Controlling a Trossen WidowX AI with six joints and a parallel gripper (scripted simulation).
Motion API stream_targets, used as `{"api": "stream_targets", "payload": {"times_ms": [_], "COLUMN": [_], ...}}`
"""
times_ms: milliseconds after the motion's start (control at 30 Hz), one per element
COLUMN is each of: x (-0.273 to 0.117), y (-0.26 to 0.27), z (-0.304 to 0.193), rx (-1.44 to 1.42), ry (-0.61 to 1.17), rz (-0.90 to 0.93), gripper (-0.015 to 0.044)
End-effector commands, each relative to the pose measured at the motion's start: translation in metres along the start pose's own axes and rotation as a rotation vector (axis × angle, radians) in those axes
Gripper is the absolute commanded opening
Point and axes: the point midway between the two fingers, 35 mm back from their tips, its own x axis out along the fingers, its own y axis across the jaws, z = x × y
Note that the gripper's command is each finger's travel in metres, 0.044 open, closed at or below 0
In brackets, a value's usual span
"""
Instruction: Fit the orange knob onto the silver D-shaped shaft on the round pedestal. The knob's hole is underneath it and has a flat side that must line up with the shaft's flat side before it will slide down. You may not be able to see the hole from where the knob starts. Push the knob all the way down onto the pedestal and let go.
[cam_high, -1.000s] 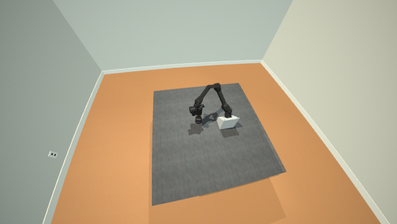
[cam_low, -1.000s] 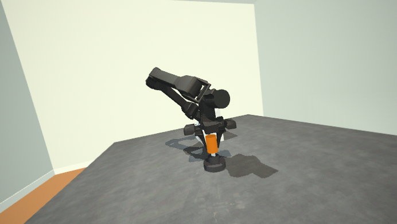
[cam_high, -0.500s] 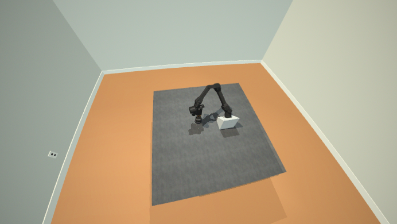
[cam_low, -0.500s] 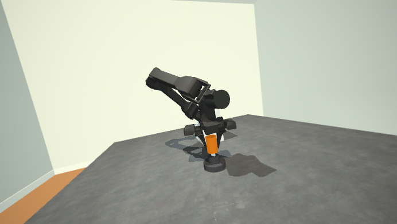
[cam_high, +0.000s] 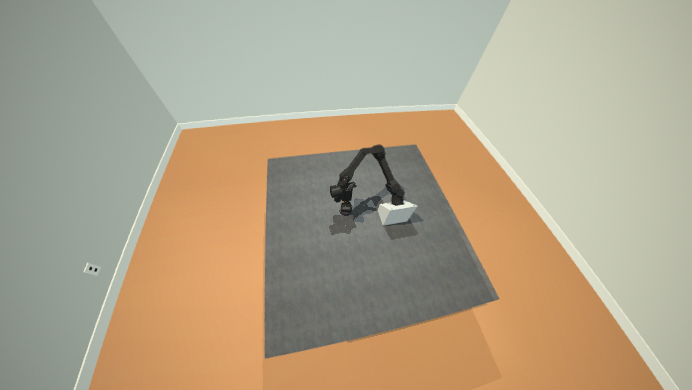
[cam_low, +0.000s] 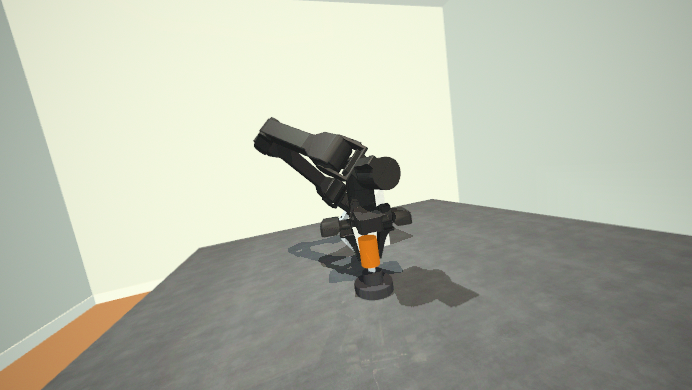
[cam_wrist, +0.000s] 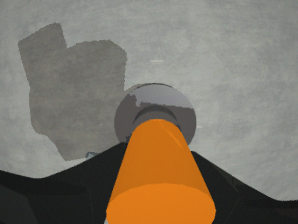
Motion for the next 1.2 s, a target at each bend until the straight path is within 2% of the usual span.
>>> {"api": "stream_targets", "payload": {"times_ms": [0,1167], "x": [0.0004,-0.004], "y": [0.0002,0.0013], "z": [0.0,0.0004], "rx": [0.016,0.094], "ry": [0.0,0.0], "rz": [0.0,0.0], "gripper": [0.0,0.0]}}
